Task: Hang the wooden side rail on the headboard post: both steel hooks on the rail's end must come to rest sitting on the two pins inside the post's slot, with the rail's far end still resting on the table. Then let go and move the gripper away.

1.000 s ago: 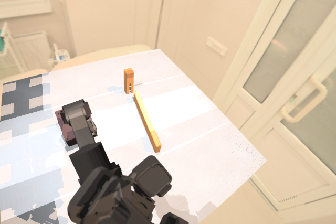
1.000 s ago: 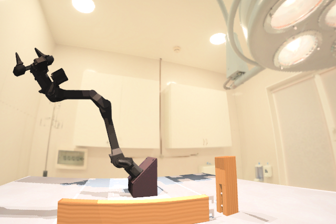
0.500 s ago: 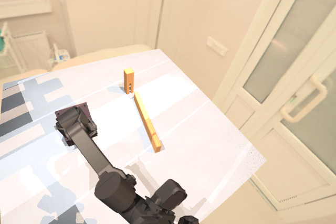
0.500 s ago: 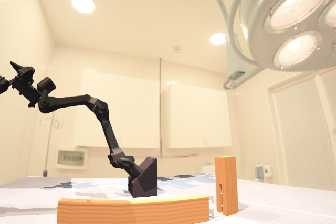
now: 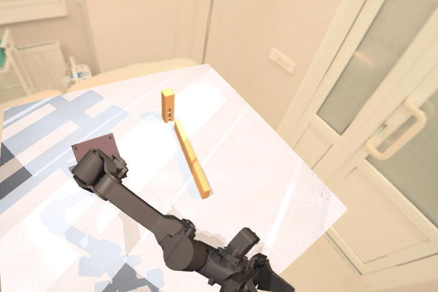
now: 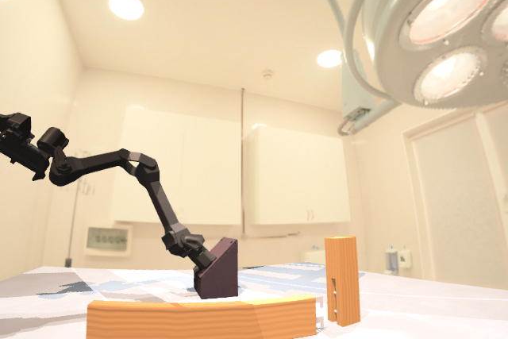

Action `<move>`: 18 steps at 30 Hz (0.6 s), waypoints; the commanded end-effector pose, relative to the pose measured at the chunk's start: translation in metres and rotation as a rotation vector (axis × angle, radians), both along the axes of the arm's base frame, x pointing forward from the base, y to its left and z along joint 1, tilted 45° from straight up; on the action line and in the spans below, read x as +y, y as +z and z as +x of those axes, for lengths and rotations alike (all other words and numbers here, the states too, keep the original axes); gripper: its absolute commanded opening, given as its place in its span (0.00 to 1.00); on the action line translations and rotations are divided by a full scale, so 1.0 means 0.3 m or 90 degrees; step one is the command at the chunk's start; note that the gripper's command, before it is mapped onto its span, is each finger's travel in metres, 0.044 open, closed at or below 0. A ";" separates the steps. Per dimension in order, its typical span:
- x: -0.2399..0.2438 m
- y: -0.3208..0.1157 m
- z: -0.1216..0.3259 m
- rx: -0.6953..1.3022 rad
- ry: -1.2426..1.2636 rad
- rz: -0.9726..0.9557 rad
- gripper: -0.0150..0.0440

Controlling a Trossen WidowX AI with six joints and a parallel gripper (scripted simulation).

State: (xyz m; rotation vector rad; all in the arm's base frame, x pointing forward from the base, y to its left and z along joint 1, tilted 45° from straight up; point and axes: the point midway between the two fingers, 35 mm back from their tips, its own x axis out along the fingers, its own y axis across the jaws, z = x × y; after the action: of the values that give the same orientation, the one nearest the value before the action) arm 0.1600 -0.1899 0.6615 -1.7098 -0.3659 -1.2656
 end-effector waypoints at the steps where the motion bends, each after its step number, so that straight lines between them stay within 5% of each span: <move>1: -0.044 -0.070 0.087 0.029 0.021 0.040 1.00; 18: -0.091 -0.491 0.531 0.226 0.114 0.198 1.00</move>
State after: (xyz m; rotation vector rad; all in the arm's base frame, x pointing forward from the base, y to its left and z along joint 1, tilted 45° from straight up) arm 0.2987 -0.2199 0.5386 -1.5668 -0.1431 -0.8845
